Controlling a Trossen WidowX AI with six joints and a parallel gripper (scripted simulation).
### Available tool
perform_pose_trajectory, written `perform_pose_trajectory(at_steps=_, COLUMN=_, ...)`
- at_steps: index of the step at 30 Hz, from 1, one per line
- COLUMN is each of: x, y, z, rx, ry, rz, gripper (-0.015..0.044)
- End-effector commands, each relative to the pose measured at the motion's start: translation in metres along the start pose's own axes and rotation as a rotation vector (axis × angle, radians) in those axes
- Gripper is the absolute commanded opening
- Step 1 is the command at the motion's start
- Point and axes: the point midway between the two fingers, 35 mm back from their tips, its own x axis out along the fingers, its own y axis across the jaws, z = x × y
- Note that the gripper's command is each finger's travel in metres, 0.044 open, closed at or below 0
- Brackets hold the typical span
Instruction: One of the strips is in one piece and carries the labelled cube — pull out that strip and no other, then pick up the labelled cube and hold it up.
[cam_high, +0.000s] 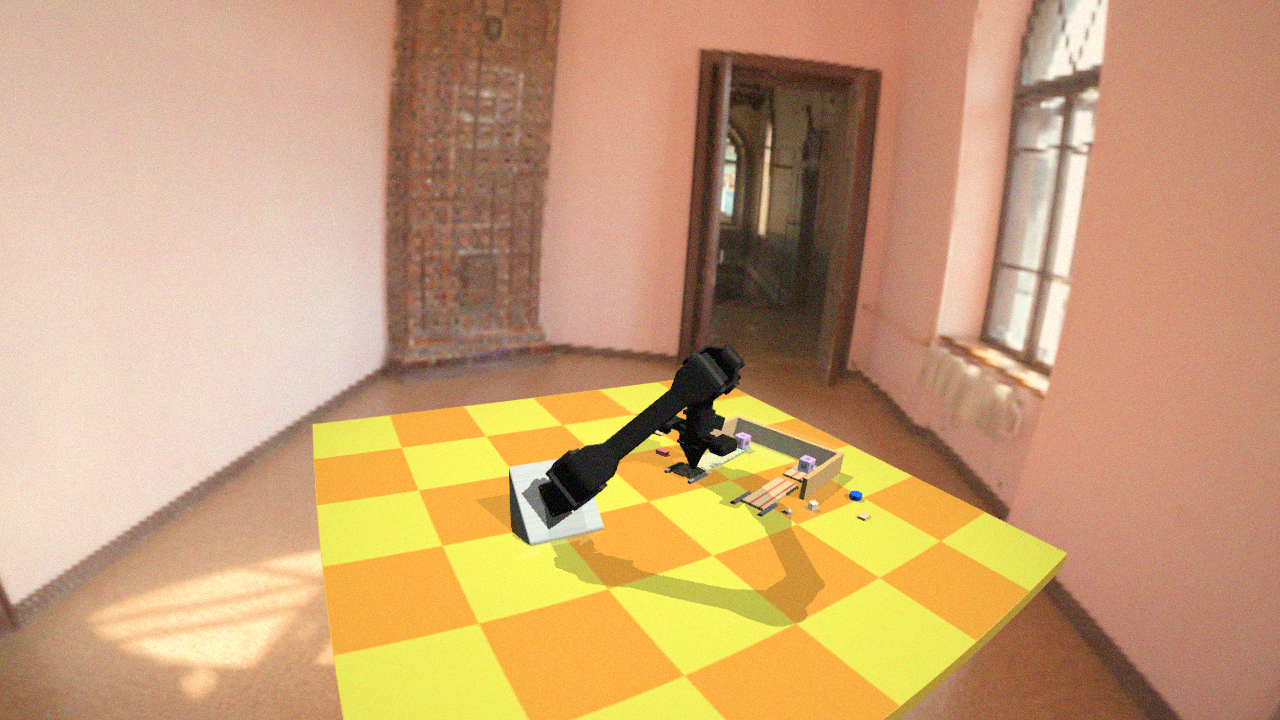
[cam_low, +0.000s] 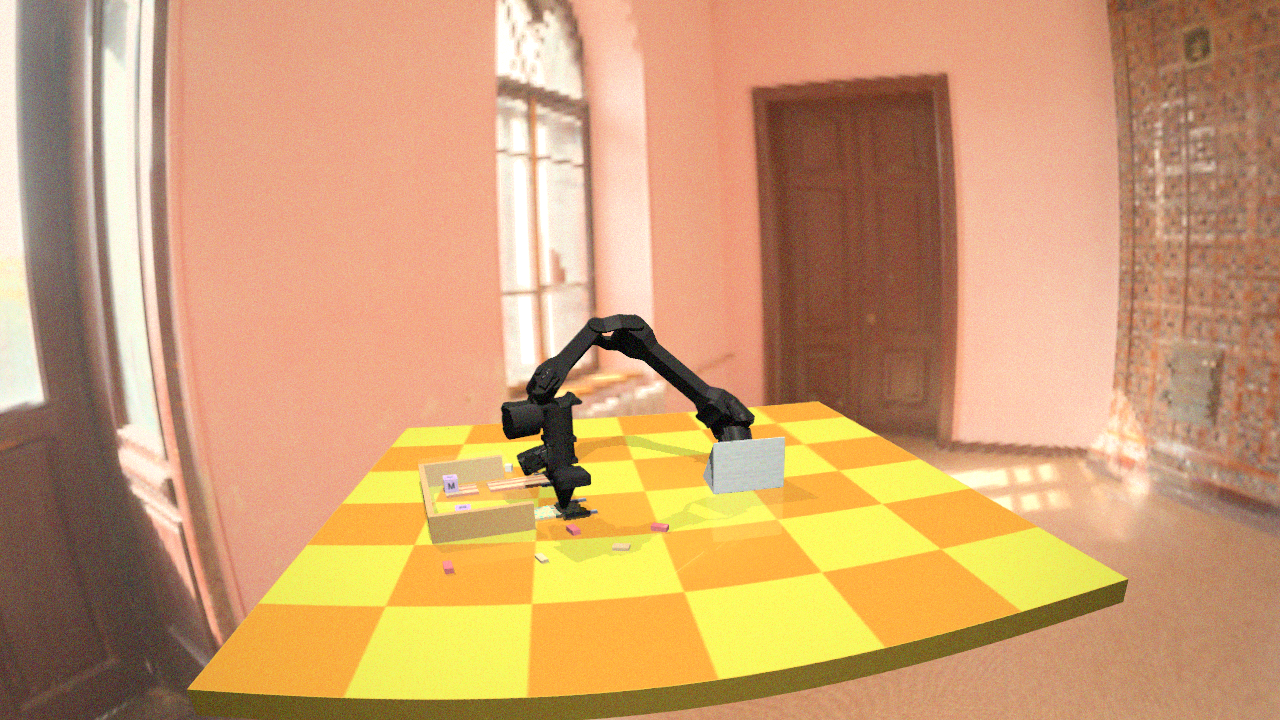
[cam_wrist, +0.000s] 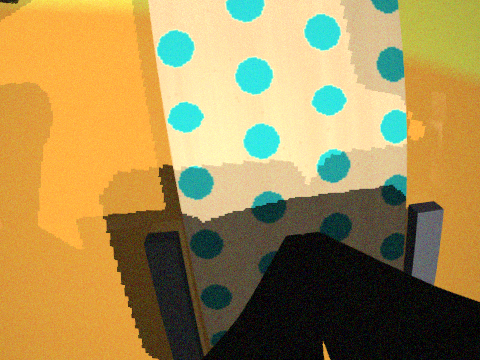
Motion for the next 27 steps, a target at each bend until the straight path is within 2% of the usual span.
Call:
perform_pose_trajectory(at_steps=1, x=0.004, y=0.0, z=-0.001, rx=-0.002, ry=0.005, rz=-0.002, gripper=0.0)
perform_pose_trajectory(at_steps=27, x=0.005, y=0.001, z=-0.022, rx=-0.003, ry=0.005, rz=-0.002, gripper=0.0)
